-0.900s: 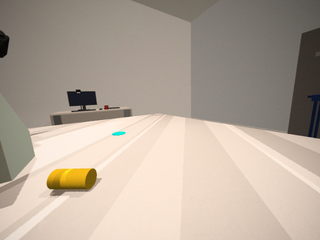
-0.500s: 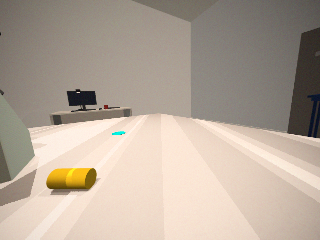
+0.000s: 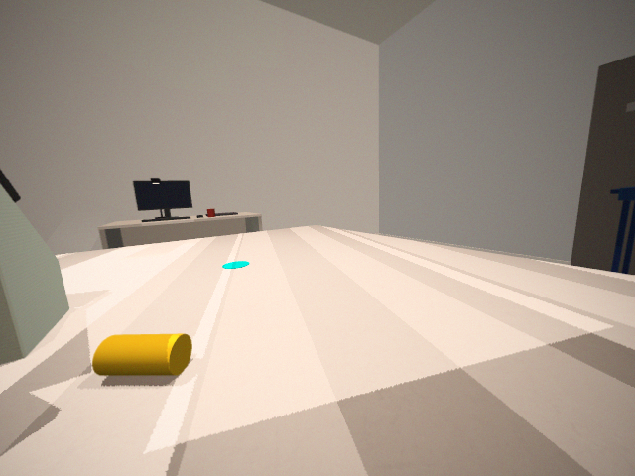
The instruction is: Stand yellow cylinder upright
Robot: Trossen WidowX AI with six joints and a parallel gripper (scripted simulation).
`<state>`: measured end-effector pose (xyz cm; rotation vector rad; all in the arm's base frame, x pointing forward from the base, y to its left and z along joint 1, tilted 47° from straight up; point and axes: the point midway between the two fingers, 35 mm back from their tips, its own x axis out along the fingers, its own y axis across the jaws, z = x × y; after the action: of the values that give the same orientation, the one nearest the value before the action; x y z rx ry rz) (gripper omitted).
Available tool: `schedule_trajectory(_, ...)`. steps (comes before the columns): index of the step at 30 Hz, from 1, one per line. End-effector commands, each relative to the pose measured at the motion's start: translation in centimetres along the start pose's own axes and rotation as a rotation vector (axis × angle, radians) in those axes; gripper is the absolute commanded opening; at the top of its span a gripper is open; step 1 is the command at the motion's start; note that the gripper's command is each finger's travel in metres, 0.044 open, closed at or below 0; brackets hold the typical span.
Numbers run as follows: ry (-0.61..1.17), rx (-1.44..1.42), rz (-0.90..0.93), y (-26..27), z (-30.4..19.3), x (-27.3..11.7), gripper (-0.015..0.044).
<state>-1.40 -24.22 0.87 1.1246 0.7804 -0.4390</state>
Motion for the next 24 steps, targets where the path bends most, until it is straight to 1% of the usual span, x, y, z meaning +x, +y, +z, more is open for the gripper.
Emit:
schedule_trajectory(1, 0.13, -0.016, 0.034, 0.8, 1.4, 2.8, 0.0309)
schedule_trajectory(13, 0.505, -0.088, 0.054, 4.3, 3.1, 12.2, 0.0309)
schedule_trajectory(19, 0.691, -0.134, 0.022, 6.5, 2.3, 17.2, 0.0309)
schedule_trajectory(24, 0.841, -0.179, -0.026, 8.3, 0.8, 21.3, 0.0309)
